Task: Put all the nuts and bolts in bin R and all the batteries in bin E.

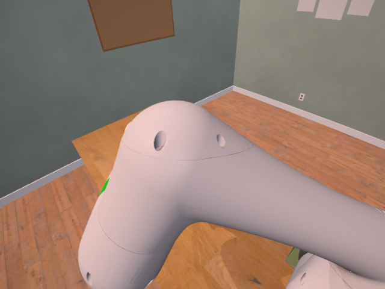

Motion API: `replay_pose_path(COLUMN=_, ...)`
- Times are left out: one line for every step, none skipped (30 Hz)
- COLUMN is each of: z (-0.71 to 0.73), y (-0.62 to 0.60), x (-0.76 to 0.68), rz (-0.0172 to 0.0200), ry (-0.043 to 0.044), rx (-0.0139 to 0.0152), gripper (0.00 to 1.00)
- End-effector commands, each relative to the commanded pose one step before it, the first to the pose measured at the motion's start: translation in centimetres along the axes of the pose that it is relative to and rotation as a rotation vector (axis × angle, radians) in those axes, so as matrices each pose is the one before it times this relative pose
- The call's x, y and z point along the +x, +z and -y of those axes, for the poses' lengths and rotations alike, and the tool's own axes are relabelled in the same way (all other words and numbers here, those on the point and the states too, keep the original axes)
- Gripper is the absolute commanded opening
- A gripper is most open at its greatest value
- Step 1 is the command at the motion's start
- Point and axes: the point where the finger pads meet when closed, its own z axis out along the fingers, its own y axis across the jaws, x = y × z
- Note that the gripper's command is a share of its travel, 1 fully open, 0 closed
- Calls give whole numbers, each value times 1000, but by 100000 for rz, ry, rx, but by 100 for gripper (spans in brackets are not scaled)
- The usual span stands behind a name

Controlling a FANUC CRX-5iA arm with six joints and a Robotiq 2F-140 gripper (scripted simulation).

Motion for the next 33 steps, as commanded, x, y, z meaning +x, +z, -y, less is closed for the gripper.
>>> replay_pose_path(z=1715, y=-40, x=-161, rz=-82, ry=67, rx=-114, gripper=15)
replay_pose_path(z=0, y=0, x=0, rz=0, ry=0, rx=0, gripper=15)
replay_pose_path(z=0, y=0, x=0, rz=0, ry=0, rx=0, gripper=15)
replay_pose_path(z=0, y=0, x=0, rz=0, ry=0, rx=0, gripper=15)
replay_pose_path(z=0, y=0, x=0, rz=0, ry=0, rx=0, gripper=15)
replay_pose_path(z=0, y=0, x=0, rz=0, ry=0, rx=0, gripper=15)
replay_pose_path(z=0, y=267, x=0, rz=0, ry=0, rx=0, gripper=15)
replay_pose_path(z=0, y=267, x=0, rz=0, ry=0, rx=0, gripper=15)
replay_pose_path(z=0, y=267, x=0, rz=0, ry=0, rx=0, gripper=15)
replay_pose_path(z=0, y=267, x=0, rz=0, ry=0, rx=0, gripper=15)
replay_pose_path(z=0, y=267, x=0, rz=0, ry=0, rx=0, gripper=15)
replay_pose_path(z=0, y=267, x=0, rz=0, ry=0, rx=0, gripper=15)
replay_pose_path(z=0, y=267, x=0, rz=0, ry=0, rx=0, gripper=15)
replay_pose_path(z=0, y=267, x=0, rz=0, ry=0, rx=0, gripper=15)
replay_pose_path(z=0, y=267, x=0, rz=0, ry=0, rx=0, gripper=15)
replay_pose_path(z=0, y=267, x=0, rz=0, ry=0, rx=0, gripper=15)
replay_pose_path(z=0, y=267, x=0, rz=0, ry=0, rx=0, gripper=15)
replay_pose_path(z=0, y=0, x=0, rz=0, ry=0, rx=0, gripper=15)
replay_pose_path(z=0, y=0, x=0, rz=0, ry=0, rx=0, gripper=15)
replay_pose_path(z=0, y=267, x=0, rz=0, ry=0, rx=0, gripper=15)
replay_pose_path(z=0, y=267, x=0, rz=0, ry=0, rx=0, gripper=15)
replay_pose_path(z=0, y=267, x=0, rz=0, ry=0, rx=0, gripper=15)
replay_pose_path(z=0, y=267, x=0, rz=0, ry=0, rx=0, gripper=15)
replay_pose_path(z=0, y=267, x=0, rz=0, ry=0, rx=0, gripper=15)
replay_pose_path(z=0, y=267, x=0, rz=0, ry=0, rx=0, gripper=15)
replay_pose_path(z=0, y=267, x=0, rz=0, ry=0, rx=0, gripper=15)
replay_pose_path(z=0, y=267, x=0, rz=0, ry=0, rx=0, gripper=15)
replay_pose_path(z=0, y=267, x=0, rz=0, ry=0, rx=0, gripper=15)
replay_pose_path(z=0, y=267, x=0, rz=0, ry=0, rx=0, gripper=15)
replay_pose_path(z=0, y=267, x=0, rz=0, ry=0, rx=0, gripper=15)
replay_pose_path(z=0, y=73, x=0, rz=0, ry=0, rx=0, gripper=15)
replay_pose_path(z=0, y=0, x=0, rz=0, ry=0, rx=0, gripper=15)
replay_pose_path(z=0, y=0, x=0, rz=0, ry=0, rx=0, gripper=15)
